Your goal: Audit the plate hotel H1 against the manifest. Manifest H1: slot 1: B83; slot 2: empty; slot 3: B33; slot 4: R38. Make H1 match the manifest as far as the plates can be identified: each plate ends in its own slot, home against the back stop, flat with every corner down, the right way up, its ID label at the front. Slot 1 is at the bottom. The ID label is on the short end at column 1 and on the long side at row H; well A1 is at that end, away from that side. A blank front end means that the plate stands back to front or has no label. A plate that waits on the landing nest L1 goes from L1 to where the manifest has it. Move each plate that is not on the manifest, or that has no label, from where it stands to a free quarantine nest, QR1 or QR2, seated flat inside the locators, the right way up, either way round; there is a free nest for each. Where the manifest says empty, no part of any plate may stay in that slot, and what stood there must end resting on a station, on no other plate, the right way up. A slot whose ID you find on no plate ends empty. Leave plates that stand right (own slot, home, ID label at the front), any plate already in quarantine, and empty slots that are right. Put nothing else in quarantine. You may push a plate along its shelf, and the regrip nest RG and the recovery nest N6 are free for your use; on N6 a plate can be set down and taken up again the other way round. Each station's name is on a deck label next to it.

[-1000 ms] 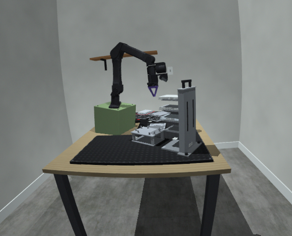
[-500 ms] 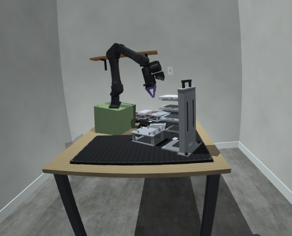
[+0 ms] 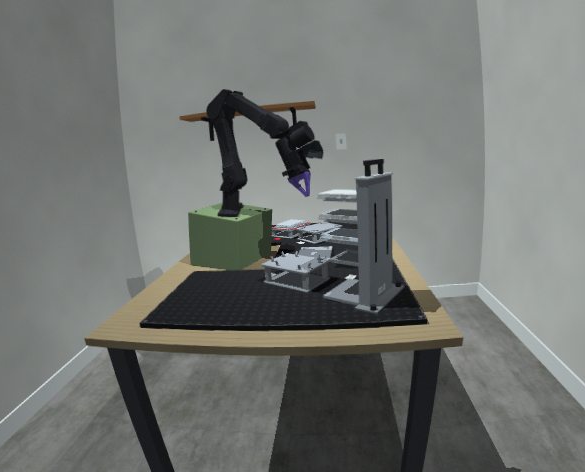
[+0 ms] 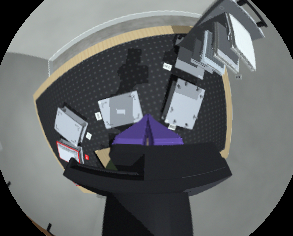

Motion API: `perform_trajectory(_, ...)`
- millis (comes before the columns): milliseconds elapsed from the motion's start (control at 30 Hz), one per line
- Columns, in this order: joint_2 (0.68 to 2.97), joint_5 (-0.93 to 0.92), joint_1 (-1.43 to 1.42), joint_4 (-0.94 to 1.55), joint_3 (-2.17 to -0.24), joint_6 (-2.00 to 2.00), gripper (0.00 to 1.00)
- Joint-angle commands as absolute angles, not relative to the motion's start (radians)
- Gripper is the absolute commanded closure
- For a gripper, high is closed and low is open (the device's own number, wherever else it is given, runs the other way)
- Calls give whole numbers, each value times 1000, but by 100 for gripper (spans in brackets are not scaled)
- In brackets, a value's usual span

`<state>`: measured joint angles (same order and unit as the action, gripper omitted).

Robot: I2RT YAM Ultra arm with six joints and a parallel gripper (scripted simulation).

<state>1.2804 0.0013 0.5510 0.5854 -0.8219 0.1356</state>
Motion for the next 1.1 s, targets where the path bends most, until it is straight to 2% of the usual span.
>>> perform_trajectory(0, 1228, 18, 536, 494, -769, 84, 100)
perform_trajectory(833, 1049, 181, 446, 64, -456, -172, 100)
perform_trajectory(1067, 1062, 106, 552, 37, -485, -112, 100)
